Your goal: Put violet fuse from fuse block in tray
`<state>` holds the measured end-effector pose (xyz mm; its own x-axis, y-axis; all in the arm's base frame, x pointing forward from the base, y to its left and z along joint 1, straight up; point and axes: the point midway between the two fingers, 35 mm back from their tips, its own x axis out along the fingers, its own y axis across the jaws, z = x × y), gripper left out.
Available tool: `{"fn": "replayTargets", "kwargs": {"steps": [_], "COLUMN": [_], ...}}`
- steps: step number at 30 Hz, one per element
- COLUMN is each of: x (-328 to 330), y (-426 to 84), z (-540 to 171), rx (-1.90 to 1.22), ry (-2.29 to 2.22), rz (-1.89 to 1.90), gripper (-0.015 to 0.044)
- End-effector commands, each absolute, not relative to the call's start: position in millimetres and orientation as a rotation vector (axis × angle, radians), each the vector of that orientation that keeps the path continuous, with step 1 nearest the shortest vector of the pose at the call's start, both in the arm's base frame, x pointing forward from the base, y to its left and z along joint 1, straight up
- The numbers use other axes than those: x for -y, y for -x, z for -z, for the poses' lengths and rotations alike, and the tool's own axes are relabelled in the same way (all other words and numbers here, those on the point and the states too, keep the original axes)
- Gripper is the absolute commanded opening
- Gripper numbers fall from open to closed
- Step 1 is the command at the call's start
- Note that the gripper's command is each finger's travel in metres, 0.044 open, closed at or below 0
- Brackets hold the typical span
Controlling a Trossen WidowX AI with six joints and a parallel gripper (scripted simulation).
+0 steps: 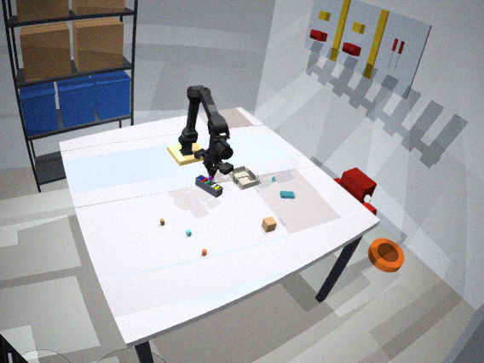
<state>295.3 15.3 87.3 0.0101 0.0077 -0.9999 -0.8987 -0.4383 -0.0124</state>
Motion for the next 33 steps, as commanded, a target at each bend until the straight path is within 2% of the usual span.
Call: {"fn": "replayTargets", "kwargs": {"steps": [1,11,33], "x": [-14.6,-17.9,-134.7], "y": [-295.8,-296.0,-290.9], "z": [-94.7,-103.8,-105.8], "rx": [-0.943,-0.942,-0.934], "ry": [1.547,1.547,1.54], "rz": [-1.526,-1.526,-1.529], "gripper": [0.0,0.0,0.0]}}
